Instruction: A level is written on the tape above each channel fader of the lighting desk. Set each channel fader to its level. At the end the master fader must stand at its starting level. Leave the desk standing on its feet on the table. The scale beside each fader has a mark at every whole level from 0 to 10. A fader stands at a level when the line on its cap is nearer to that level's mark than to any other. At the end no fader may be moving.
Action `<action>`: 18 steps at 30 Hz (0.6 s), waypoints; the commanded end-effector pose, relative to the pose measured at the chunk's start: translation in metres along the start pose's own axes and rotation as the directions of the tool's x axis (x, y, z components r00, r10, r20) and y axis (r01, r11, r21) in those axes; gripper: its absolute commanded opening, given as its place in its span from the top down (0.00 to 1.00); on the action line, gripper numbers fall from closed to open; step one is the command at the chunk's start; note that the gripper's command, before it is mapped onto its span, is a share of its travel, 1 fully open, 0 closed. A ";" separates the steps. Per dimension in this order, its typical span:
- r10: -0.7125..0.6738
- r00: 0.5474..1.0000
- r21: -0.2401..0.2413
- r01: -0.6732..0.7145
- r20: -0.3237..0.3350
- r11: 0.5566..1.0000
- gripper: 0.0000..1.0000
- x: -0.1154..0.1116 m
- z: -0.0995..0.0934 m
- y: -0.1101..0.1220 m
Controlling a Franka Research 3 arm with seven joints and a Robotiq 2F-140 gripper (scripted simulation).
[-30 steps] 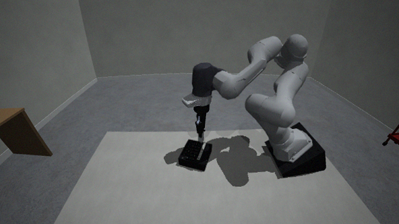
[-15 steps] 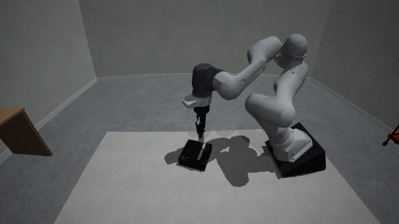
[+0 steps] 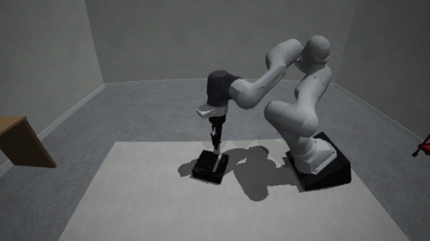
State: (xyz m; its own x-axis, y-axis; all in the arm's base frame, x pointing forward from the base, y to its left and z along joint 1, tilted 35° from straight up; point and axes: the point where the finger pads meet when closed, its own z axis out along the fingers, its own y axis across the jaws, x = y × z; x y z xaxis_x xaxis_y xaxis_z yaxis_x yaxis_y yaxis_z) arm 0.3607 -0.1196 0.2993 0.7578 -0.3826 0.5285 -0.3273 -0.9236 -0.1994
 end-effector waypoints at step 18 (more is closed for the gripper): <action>0.004 1.000 0.001 -0.004 -0.004 1.000 1.00 0.001 0.012 -0.001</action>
State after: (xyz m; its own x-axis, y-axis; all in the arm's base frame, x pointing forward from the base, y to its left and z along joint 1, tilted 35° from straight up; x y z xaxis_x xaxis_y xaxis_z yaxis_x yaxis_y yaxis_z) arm 0.3668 -0.1205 0.2914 0.7570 -0.3833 0.5291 -0.3283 -0.9233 -0.1991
